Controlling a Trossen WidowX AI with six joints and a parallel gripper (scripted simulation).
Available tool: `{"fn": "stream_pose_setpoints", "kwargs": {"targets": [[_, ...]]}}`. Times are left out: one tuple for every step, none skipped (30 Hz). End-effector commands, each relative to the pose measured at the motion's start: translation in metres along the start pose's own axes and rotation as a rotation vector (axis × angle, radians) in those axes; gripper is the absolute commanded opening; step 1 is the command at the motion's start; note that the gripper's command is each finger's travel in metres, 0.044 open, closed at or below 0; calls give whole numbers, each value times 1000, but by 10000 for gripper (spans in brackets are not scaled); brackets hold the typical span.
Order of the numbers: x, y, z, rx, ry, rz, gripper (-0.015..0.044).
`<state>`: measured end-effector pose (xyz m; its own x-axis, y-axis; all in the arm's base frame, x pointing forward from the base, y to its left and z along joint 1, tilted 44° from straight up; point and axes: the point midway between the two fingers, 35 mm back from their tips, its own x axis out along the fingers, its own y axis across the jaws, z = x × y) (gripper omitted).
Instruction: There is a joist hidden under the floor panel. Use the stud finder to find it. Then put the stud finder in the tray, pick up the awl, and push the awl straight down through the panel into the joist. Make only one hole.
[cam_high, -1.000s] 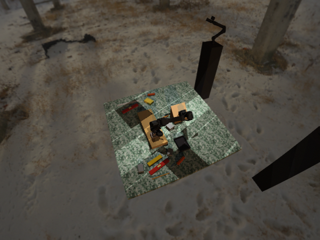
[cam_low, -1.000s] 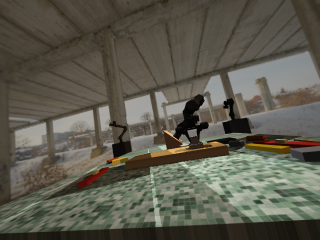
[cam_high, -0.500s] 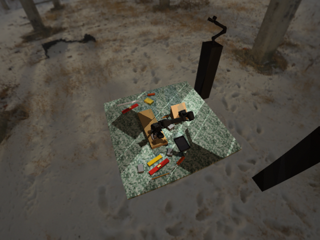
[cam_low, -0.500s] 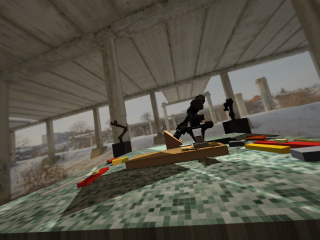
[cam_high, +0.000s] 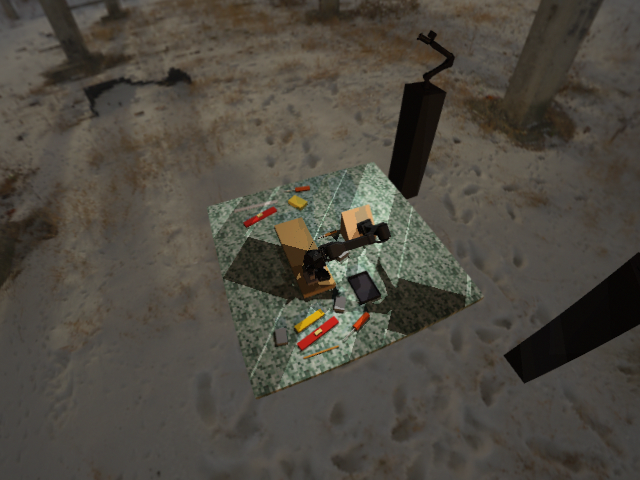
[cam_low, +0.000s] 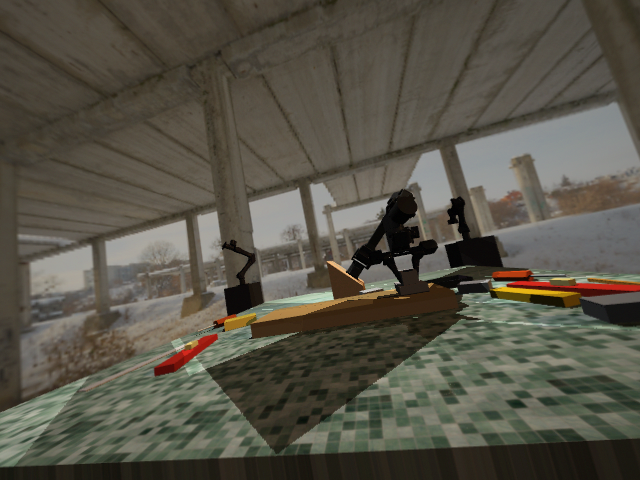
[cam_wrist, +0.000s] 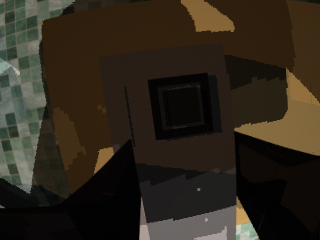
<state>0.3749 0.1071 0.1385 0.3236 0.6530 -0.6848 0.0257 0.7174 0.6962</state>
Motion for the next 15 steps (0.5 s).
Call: {"fn": "stream_pose_setpoints", "kwargs": {"targets": [[0,13,0,-9,2,7,0],[0,15,0,-9,2,7,0],[0,17,0,-9,2,7,0],[0,18,0,-9,2,7,0],[0,18,0,-9,2,7,0],[0,18,0,-9,2,7,0],[0,18,0,-9,2,7,0],[0,12,0,-4,0,3,0],[0,12,0,-4,0,3,0],[0,12,0,-4,0,3,0],[0,12,0,-4,0,3,0],[0,12,0,-4,0,3,0],[0,12,0,-4,0,3,0],[0,12,0,-4,0,3,0],[0,12,0,-4,0,3,0]]}}
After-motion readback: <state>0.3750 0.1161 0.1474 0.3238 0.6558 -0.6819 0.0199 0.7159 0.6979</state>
